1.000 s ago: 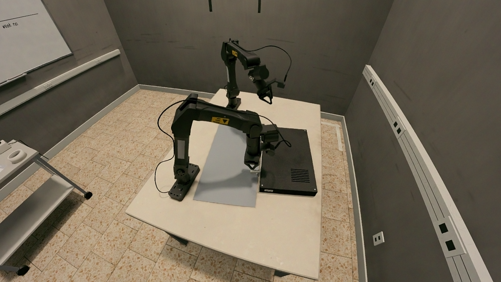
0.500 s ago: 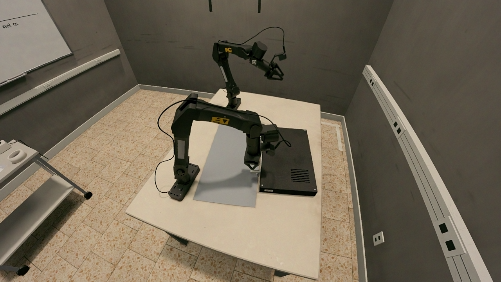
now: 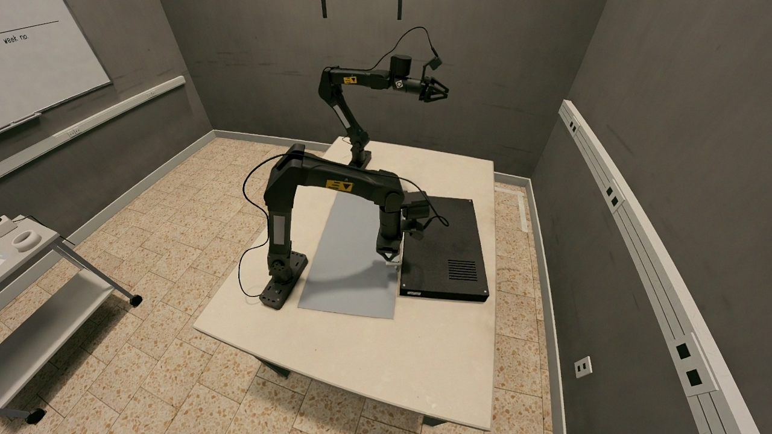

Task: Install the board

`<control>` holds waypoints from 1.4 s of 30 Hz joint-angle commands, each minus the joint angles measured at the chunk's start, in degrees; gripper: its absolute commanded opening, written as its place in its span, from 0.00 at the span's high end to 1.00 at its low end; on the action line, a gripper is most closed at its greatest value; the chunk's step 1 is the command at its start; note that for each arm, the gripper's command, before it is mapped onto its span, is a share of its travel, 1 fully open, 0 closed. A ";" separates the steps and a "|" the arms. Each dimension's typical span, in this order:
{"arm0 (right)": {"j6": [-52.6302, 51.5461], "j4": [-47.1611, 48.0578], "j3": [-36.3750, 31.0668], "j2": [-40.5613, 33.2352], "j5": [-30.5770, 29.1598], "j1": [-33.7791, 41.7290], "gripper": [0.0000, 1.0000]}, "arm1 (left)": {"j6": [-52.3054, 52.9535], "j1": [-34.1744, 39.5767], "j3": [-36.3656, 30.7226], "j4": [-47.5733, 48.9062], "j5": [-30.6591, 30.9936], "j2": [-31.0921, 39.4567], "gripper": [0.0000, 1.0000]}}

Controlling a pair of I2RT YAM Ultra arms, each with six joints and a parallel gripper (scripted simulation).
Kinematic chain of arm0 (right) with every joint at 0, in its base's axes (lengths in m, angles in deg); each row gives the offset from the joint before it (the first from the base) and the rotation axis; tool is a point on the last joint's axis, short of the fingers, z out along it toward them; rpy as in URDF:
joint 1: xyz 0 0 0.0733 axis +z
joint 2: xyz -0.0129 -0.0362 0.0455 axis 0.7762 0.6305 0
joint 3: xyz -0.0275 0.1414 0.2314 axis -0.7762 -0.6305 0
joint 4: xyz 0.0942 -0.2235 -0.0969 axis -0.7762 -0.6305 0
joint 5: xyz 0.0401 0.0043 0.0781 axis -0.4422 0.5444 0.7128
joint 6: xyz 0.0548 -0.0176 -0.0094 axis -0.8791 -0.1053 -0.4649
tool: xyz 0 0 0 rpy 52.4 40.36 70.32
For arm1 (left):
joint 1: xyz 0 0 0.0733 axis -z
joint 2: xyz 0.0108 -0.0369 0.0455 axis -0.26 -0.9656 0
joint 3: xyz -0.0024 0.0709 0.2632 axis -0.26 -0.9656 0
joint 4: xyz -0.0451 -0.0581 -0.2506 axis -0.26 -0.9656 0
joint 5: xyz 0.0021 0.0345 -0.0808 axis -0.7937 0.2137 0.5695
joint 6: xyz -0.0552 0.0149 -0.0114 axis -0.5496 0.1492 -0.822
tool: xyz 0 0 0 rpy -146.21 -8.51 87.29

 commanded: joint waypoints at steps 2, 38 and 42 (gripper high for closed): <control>-0.03 -1.08 0.43 -0.38 -0.21 -0.16 0.36 | 1.26 -3.38 -0.96 6.67 6.11 -0.96 0.36; 12.30 36.43 -34.17 -26.96 4.03 -2.35 0.00 | 0.86 -4.42 -0.95 6.57 6.20 -1.12 0.36; 12.32 36.51 -34.23 -27.00 4.07 -2.37 0.00 | 0.86 -4.42 -0.95 6.57 6.20 -1.12 0.36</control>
